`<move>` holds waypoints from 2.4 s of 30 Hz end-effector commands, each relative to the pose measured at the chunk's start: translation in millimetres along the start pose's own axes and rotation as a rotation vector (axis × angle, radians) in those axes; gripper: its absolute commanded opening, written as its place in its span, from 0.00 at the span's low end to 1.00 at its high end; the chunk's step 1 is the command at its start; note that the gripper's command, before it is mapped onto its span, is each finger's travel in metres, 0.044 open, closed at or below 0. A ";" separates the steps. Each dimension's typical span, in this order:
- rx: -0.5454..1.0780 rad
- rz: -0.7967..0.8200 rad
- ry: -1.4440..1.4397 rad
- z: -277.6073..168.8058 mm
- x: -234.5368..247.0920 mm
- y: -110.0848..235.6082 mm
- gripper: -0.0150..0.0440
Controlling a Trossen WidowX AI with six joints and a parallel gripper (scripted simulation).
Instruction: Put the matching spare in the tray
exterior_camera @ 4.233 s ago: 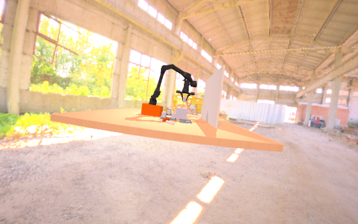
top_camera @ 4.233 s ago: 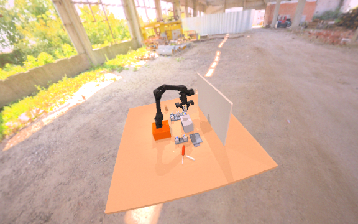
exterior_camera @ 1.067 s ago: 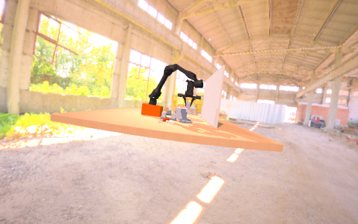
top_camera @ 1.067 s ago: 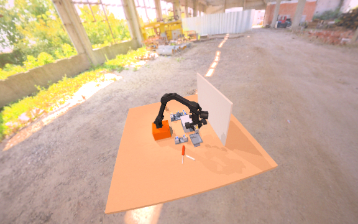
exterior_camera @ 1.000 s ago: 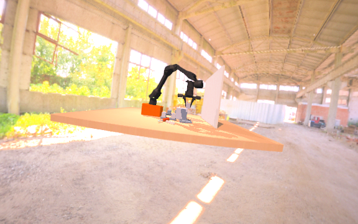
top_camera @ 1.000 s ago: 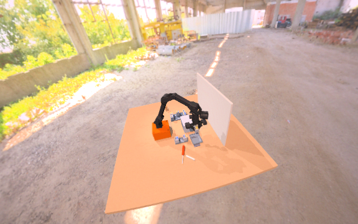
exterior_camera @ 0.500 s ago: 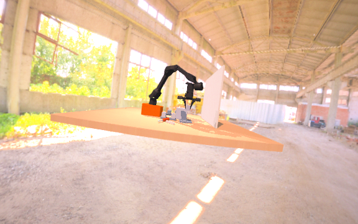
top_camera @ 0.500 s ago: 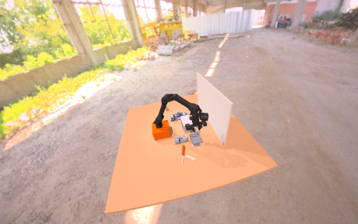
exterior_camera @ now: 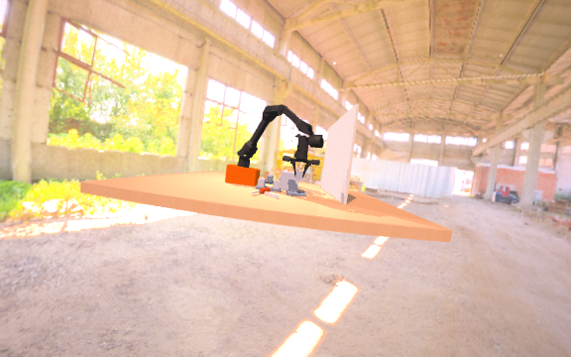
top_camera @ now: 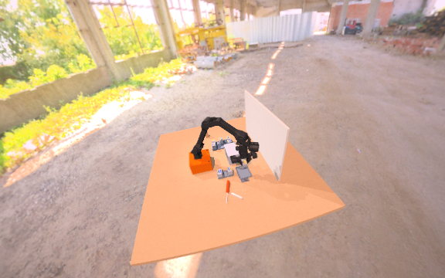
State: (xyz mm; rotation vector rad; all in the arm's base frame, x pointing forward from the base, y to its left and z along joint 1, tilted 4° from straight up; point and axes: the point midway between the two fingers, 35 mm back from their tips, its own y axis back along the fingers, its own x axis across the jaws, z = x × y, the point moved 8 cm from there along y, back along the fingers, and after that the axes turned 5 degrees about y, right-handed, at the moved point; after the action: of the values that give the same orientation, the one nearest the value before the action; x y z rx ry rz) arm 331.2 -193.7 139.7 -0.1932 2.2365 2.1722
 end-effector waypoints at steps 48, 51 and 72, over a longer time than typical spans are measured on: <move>-0.004 0.000 0.000 4.6 5.9 -54.5 0.25; -0.004 0.000 0.000 5.0 6.5 -57.6 0.25; -0.001 0.000 0.005 4.8 6.6 -60.7 0.92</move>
State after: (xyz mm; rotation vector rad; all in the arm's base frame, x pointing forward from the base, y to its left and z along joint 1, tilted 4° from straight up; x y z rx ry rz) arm 330.3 -190.8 78.1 -0.1977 2.2386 2.1760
